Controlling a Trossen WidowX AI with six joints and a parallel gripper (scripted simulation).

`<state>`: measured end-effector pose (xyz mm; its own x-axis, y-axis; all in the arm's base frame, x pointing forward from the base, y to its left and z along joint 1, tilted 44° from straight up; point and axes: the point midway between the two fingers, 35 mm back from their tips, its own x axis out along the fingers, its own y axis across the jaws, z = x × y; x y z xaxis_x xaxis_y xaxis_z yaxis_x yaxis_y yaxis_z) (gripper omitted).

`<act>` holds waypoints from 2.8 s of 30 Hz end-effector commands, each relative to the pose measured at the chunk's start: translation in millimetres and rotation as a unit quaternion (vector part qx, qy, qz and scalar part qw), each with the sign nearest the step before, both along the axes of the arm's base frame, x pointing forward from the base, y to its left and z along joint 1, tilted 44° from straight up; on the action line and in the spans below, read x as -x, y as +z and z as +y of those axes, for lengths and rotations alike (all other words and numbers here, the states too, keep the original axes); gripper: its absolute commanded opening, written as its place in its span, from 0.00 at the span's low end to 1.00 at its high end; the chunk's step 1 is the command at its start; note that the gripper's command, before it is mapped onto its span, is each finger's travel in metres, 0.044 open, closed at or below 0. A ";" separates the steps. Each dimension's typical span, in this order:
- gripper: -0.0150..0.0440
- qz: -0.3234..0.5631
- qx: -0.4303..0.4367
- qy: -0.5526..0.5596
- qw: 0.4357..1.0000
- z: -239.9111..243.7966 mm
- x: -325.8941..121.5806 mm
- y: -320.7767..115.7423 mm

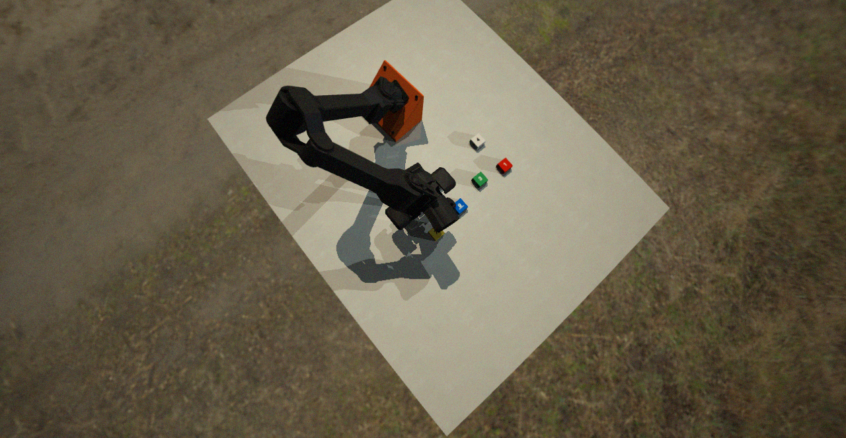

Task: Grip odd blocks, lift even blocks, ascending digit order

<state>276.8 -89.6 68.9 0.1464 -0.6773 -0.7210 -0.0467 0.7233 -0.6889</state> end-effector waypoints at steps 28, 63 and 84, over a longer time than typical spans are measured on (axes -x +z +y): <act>0.46 0.005 -0.001 0.002 1.000 10.0 3.4 9.1; 0.59 0.004 0.000 0.002 1.000 -0.2 1.3 -1.7; 0.89 0.005 -0.002 0.002 1.000 26.4 6.3 26.0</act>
<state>271.3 -66.6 89.7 0.1451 -0.6722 -0.7260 -0.0637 0.7259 -0.6849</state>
